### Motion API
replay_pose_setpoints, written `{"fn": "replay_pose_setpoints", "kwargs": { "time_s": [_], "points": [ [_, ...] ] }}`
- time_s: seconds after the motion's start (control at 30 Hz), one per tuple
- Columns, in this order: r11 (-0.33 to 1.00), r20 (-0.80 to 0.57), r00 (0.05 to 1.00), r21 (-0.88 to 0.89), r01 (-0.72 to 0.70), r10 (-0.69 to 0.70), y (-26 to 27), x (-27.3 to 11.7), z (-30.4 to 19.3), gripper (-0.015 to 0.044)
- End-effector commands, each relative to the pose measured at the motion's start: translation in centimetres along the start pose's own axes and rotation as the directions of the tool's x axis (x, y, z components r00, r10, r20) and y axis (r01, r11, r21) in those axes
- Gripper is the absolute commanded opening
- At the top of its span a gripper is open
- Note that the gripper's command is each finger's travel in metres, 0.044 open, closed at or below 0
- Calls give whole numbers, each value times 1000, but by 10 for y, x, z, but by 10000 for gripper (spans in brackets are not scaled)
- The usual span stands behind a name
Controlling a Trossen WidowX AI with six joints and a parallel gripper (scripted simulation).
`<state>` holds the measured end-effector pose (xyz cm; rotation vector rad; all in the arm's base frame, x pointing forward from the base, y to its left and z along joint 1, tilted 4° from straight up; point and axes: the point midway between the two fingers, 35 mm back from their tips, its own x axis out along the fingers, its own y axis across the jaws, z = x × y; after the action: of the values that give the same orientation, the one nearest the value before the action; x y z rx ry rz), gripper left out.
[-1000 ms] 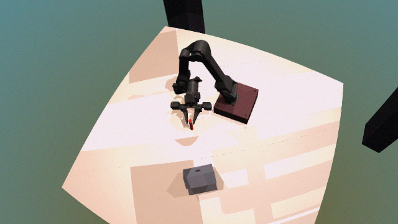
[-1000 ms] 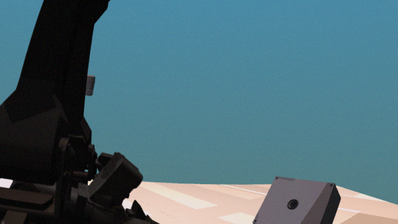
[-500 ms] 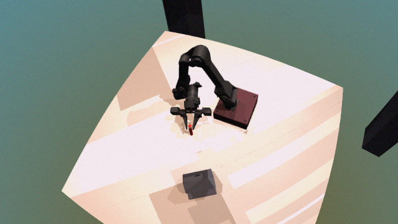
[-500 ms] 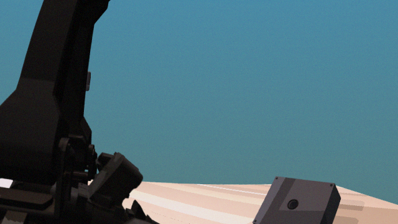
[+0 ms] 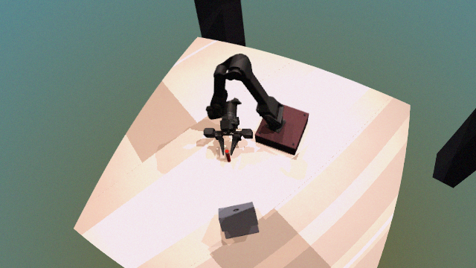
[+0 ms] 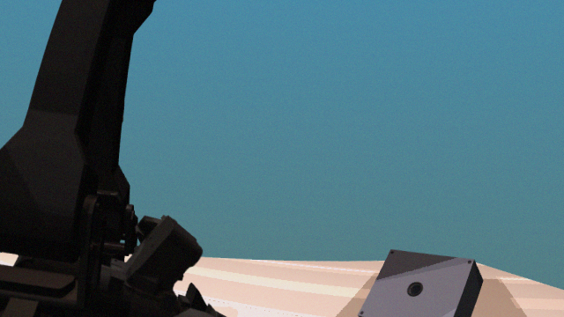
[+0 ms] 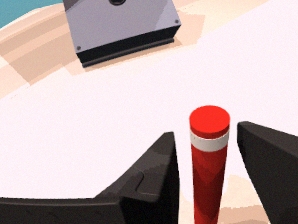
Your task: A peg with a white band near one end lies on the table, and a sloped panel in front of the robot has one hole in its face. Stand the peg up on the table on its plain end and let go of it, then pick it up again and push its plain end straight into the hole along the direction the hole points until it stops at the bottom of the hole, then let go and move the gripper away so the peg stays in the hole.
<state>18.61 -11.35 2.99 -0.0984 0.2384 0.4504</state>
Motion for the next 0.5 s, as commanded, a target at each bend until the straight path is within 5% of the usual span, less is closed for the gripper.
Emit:
{"fn": "replay_pose_setpoints", "kwargs": {
  "time_s": [0.0,0.37,0.47],
  "points": [
    [1000,0,1000,1,0,0,0,0,0,156],
    [1000,0,1000,1,0,0,0,0,0,440],
    [1000,0,1000,1,0,0,0,0,0,440]
  ]
}}
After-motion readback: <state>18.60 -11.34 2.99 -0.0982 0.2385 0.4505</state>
